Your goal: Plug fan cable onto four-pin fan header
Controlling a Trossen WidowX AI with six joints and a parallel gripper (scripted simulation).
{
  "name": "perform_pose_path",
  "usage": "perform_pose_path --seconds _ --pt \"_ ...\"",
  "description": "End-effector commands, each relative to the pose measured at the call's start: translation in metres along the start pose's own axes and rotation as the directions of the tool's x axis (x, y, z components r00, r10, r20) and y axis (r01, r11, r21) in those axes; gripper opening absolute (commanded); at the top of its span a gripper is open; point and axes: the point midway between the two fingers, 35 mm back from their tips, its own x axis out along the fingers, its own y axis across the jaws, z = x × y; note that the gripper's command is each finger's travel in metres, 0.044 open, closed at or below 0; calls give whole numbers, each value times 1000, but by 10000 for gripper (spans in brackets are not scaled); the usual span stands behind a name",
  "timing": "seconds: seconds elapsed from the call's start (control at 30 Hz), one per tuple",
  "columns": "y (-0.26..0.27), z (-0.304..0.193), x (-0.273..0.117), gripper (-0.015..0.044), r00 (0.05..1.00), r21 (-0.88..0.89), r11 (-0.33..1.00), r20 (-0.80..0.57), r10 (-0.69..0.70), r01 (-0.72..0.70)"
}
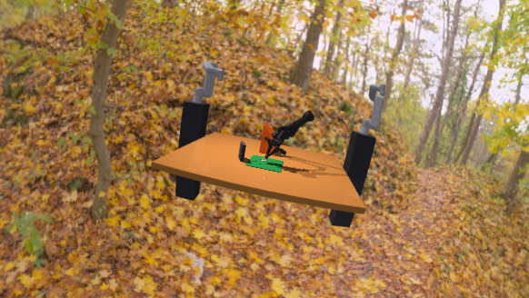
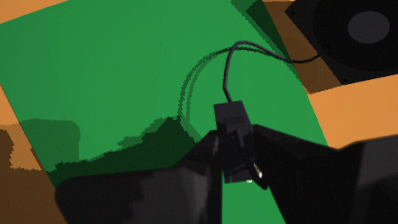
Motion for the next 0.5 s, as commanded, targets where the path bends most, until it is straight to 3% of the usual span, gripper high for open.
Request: perform_pose_path --seconds 0.0,0.47 --pt "-2 -1 2 0 999 8 1000 37 -20 20" --pt "0 0 7 0 987 17 998 149 -55 53"
